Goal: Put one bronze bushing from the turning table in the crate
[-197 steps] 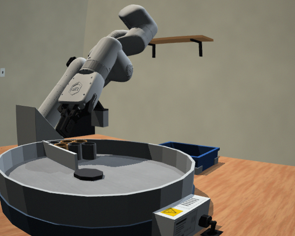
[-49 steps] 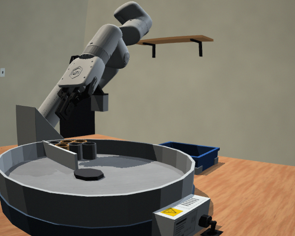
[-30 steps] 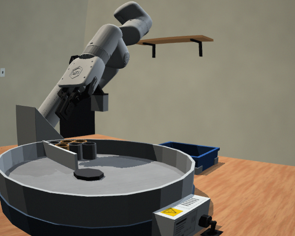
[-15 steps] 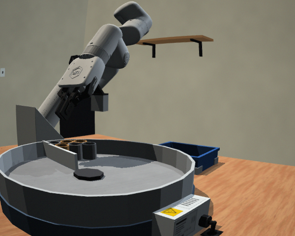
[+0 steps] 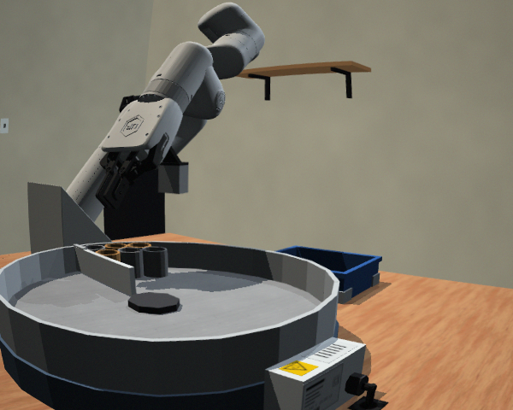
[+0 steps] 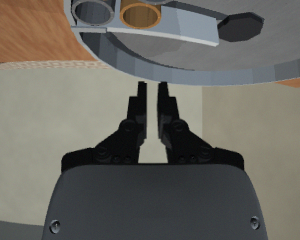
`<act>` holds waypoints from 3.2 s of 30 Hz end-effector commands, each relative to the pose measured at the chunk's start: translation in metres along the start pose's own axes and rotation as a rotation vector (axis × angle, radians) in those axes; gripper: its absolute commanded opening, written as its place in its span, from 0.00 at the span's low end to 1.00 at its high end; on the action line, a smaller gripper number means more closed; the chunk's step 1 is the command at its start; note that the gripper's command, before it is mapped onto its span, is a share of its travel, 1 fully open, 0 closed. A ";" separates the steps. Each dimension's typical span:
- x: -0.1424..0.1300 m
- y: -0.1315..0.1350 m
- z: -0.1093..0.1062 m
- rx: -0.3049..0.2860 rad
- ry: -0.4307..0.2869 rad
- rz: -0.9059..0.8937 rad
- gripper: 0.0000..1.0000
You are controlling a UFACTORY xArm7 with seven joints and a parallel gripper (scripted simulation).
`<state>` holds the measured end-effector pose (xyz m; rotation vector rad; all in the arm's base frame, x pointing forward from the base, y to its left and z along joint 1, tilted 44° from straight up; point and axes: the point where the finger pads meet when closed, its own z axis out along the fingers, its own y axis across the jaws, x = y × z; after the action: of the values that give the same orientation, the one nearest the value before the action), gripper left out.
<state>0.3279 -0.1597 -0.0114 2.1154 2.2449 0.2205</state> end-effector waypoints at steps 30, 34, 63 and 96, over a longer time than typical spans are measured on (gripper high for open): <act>0.009 0.005 -0.003 0.044 0.085 0.131 0.47; 0.019 0.007 -0.004 0.091 0.163 0.249 0.47; 0.071 0.031 -0.018 0.317 0.600 0.881 0.47; 0.075 0.035 -0.018 0.339 0.639 0.942 0.47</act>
<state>0.3542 -0.0824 0.0155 3.5527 1.2959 0.6490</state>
